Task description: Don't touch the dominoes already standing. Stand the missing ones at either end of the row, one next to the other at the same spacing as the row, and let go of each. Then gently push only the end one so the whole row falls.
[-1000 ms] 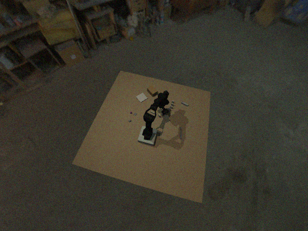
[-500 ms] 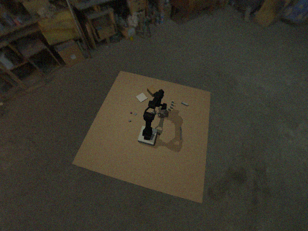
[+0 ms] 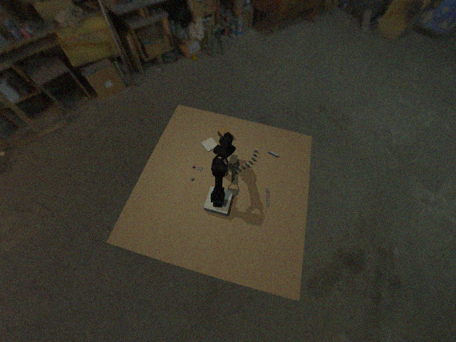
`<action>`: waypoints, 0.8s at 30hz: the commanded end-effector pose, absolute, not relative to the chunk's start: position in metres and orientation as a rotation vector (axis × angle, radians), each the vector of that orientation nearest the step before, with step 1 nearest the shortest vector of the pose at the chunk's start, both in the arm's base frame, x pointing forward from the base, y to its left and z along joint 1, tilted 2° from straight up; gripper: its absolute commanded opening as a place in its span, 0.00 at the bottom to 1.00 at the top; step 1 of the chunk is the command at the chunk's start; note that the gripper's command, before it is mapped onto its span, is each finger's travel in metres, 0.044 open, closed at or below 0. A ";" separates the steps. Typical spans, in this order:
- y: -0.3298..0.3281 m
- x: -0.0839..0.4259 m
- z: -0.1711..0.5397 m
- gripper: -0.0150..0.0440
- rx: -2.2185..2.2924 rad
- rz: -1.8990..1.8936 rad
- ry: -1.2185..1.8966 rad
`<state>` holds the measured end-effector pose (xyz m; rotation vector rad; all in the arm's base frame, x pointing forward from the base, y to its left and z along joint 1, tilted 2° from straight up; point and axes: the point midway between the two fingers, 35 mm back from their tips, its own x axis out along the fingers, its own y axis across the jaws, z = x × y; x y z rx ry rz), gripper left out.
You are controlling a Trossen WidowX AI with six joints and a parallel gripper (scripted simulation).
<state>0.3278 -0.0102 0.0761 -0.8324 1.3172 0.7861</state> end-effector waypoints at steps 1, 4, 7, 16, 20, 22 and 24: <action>-0.004 0.327 0.066 1.00 -0.935 0.888 1.295; -0.004 0.327 0.066 1.00 -0.935 0.888 1.295; -0.004 0.328 0.059 1.00 -0.935 0.888 1.295; -0.004 0.332 0.001 1.00 -0.934 0.888 1.295; -0.003 0.332 -0.003 1.00 -0.934 0.888 1.295; -0.003 0.332 -0.007 1.00 -0.934 0.888 1.295; -0.003 0.332 -0.010 1.00 -0.934 0.888 1.295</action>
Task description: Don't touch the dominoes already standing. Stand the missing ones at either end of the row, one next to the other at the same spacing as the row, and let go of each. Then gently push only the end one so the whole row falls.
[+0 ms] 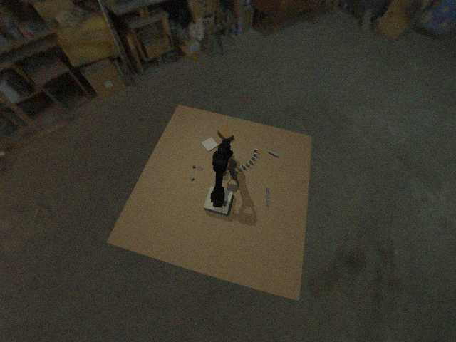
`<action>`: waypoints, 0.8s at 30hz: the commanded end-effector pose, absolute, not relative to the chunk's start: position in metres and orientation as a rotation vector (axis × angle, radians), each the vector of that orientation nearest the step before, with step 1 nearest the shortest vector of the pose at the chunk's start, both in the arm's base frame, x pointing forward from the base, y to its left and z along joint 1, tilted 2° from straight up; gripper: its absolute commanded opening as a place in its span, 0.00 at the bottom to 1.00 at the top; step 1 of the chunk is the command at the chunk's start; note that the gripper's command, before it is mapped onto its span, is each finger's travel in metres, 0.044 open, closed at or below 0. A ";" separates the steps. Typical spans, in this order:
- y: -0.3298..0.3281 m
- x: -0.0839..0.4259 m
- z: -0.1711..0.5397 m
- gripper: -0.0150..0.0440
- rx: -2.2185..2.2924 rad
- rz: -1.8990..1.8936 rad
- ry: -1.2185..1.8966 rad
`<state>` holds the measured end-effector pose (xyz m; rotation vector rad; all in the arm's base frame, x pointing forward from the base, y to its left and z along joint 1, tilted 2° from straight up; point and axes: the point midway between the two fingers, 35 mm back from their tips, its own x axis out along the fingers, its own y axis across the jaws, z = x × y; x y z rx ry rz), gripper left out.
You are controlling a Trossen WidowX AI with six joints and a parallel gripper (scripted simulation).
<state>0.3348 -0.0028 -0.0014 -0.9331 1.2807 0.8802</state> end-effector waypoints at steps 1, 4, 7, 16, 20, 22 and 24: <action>-0.003 0.332 -0.012 1.00 -0.934 0.888 1.295; -0.003 0.332 -0.014 1.00 -0.934 0.888 1.295; -0.003 0.332 -0.014 1.00 -0.934 0.888 1.295; -0.003 0.332 -0.014 0.64 -0.934 0.888 1.295; -0.003 0.332 -0.014 0.47 -0.934 0.888 1.295; -0.003 0.332 -0.014 0.38 -0.934 0.888 1.295; -0.003 0.332 -0.014 0.30 -0.934 0.888 1.295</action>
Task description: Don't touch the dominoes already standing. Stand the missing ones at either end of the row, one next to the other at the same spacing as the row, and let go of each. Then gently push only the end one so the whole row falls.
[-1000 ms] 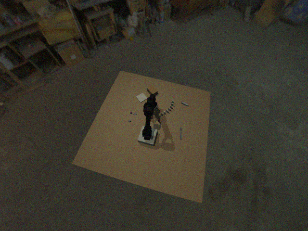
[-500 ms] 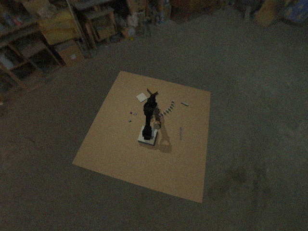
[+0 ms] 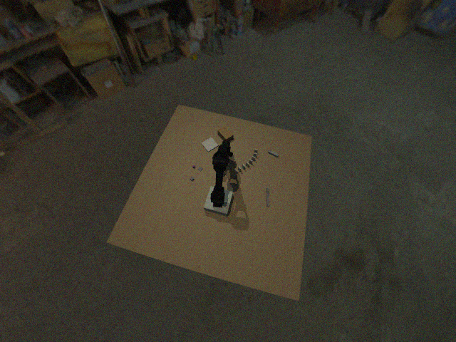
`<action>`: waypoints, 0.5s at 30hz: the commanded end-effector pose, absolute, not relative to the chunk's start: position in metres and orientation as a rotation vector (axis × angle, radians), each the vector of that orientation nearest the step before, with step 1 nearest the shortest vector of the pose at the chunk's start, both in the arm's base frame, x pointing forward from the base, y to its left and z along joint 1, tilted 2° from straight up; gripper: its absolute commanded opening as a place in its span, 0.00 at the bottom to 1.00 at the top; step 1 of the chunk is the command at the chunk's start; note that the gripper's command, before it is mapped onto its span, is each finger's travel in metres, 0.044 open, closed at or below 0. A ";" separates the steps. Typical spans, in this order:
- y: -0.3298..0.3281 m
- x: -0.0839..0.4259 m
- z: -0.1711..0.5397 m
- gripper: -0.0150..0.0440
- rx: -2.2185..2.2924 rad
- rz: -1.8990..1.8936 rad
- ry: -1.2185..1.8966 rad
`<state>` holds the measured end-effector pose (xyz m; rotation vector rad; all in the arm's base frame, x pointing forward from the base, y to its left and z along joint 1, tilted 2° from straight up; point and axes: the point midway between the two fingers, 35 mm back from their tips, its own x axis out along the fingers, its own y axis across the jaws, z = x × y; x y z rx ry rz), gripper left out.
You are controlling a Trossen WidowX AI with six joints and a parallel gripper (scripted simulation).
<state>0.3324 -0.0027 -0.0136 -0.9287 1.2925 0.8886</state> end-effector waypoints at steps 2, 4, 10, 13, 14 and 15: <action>-0.003 0.332 -0.014 0.30 -0.934 0.888 1.295; -0.003 0.332 -0.014 0.30 -0.934 0.888 1.295; -0.003 0.332 0.002 0.30 -0.934 0.888 1.295; -0.002 0.331 0.037 0.30 -0.935 0.888 1.294; -0.002 0.331 0.049 0.30 -0.935 0.888 1.294; -0.002 0.331 0.061 0.30 -0.935 0.888 1.294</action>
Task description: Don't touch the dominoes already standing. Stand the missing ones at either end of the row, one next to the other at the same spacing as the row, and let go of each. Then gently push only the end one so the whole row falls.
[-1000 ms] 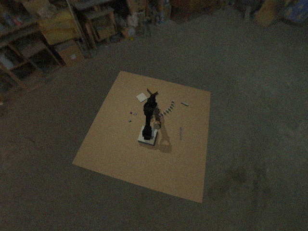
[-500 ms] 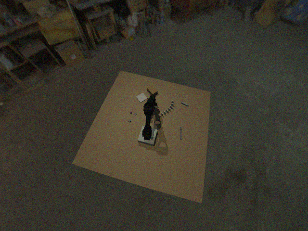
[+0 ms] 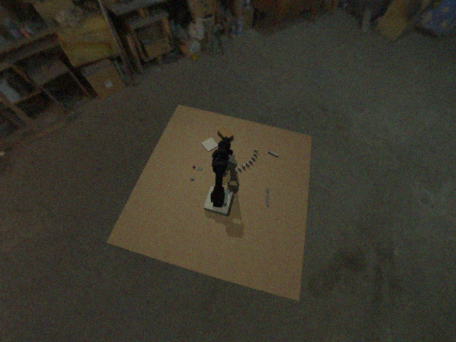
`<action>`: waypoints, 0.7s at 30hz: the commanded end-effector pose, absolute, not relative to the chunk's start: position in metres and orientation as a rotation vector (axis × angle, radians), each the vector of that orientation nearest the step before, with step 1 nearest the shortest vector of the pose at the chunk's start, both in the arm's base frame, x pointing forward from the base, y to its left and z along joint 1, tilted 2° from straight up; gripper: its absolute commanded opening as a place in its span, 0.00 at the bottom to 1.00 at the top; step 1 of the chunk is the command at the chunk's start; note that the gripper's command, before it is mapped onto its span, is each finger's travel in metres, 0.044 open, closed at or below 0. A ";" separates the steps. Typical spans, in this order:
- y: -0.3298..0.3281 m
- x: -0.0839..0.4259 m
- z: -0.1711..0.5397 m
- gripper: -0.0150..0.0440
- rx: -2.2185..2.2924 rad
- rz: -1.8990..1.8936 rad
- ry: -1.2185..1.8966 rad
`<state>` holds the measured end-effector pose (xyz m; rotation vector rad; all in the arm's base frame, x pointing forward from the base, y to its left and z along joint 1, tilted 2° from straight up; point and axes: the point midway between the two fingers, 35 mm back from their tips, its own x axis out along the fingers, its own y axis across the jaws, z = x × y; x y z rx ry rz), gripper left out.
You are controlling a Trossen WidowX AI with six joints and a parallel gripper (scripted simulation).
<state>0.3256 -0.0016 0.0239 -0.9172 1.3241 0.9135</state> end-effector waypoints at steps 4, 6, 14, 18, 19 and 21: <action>-0.001 0.329 0.110 0.30 -0.935 0.888 1.294; 0.000 0.329 0.133 0.30 -0.935 0.888 1.294; 0.001 0.333 0.143 0.30 -0.826 0.787 1.337; 0.002 0.346 0.145 0.30 -0.522 0.507 1.428; 0.003 0.349 0.146 0.30 -0.446 0.436 1.445; 0.004 0.355 0.146 0.30 -0.293 0.295 1.470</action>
